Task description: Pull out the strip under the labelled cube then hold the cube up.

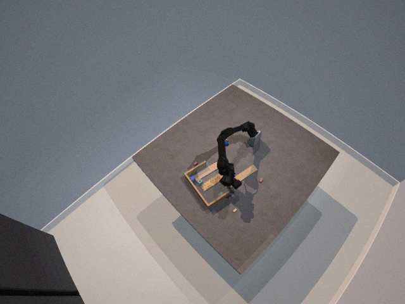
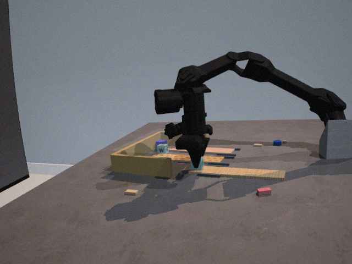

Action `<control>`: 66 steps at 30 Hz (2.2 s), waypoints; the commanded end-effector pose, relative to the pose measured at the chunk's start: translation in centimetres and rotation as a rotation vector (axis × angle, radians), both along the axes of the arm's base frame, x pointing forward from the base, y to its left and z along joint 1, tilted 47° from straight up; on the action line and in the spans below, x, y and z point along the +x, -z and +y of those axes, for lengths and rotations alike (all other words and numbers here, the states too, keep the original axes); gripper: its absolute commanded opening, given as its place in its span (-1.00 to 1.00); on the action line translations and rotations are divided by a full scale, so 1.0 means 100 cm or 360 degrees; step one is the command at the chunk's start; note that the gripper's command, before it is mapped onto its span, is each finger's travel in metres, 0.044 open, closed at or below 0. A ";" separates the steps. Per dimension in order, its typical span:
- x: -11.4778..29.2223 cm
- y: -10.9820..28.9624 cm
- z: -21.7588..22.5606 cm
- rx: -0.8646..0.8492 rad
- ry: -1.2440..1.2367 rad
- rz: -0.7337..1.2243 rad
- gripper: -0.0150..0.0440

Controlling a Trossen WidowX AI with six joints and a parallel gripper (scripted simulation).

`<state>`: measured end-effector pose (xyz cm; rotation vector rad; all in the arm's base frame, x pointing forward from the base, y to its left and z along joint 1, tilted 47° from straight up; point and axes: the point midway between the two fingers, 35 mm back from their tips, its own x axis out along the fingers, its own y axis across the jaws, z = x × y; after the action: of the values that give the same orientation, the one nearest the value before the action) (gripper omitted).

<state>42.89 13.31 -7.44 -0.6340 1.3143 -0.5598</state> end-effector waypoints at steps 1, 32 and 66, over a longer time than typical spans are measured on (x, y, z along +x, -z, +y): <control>0.000 0.000 0.000 0.0000 0.0001 -0.0002 -0.18; -0.074 -0.037 0.007 -0.0003 -0.0007 0.0005 -0.49; -0.154 -0.068 0.004 -0.0004 -0.0007 0.0014 -0.49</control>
<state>27.62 12.26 -2.06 -0.6615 1.3332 -0.5654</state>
